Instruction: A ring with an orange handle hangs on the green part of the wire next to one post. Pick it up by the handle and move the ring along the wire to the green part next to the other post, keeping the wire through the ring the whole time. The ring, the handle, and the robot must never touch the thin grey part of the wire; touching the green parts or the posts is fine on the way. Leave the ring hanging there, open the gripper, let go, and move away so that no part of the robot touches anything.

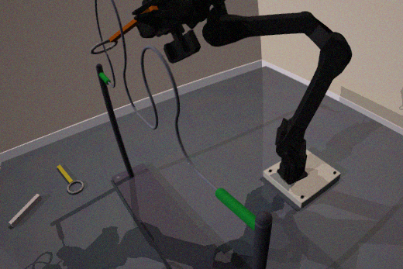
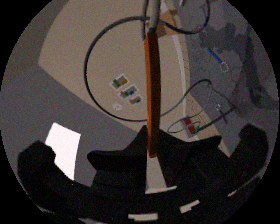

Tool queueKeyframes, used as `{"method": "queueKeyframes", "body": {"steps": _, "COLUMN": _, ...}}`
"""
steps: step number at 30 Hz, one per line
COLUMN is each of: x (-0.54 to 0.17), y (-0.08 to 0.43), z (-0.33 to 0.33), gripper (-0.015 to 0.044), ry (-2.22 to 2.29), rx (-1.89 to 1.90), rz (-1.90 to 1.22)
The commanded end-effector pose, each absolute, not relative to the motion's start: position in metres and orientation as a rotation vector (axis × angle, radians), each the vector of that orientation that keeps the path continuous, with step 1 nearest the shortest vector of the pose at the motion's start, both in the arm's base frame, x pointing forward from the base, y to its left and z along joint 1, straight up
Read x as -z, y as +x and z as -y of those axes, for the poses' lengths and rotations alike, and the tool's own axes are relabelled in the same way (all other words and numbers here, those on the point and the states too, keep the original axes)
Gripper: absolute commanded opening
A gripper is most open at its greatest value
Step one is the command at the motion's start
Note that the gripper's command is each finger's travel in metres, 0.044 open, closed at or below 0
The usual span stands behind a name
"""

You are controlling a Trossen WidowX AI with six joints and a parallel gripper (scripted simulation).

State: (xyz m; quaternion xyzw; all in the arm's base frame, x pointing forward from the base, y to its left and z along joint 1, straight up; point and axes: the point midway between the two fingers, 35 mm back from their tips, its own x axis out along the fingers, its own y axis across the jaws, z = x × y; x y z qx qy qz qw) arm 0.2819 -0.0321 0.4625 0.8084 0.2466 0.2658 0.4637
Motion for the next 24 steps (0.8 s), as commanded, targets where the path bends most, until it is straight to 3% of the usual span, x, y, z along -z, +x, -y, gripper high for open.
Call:
{"method": "queueKeyframes", "body": {"steps": 1, "x": -0.4628, "y": 0.2817, "z": 0.0315, "gripper": -0.015, "ry": 1.943, "rx": -0.647, "rz": -0.61}}
{"method": "queueKeyframes", "body": {"steps": 24, "x": -0.4563, "y": 0.2816, "z": 0.0288, "gripper": -0.015, "ry": 1.669, "rx": -0.577, "rz": -0.635}}
